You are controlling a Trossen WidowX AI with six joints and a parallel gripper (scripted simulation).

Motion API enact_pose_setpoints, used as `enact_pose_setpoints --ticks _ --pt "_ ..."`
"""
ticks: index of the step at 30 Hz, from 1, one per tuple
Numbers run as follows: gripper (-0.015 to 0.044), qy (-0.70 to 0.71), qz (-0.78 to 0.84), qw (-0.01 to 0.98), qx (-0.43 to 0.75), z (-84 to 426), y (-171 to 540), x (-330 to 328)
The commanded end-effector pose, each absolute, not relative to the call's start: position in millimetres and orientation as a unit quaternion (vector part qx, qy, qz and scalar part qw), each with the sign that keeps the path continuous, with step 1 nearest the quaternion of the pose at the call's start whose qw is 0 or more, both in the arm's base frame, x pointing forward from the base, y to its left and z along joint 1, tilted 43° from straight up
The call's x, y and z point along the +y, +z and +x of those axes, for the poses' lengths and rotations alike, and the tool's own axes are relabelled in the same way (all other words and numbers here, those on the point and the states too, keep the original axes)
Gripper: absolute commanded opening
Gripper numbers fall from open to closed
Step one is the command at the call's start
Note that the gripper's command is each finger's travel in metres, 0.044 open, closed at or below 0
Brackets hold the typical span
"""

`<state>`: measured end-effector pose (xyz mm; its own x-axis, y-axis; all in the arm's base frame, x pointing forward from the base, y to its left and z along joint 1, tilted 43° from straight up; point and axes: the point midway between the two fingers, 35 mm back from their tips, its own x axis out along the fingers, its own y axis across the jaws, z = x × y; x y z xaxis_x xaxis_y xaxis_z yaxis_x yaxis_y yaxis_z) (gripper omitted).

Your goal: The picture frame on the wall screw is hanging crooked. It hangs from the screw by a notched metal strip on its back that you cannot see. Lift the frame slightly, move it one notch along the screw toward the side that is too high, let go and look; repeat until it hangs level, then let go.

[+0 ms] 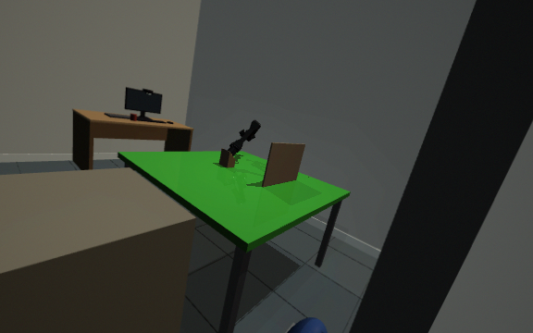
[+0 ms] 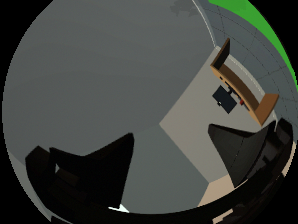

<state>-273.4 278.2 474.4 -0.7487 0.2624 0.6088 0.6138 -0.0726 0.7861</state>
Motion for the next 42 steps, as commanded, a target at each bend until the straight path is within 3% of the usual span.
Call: enact_pose_setpoints --ticks 1,6,18,30,42 --pt "0.0374 -0.654 -0.331 0.131 -0.667 -271 474 280" --pt "0.0260 -0.635 -0.398 0.054 -0.660 -199 472 310" --pt "0.0260 -0.527 -0.599 -0.136 -0.587 1 441 312" --pt "0.0260 -0.357 -0.787 -0.260 -0.431 146 379 218" --pt "0.0260 -0.164 -0.920 -0.294 -0.199 211 295 84"
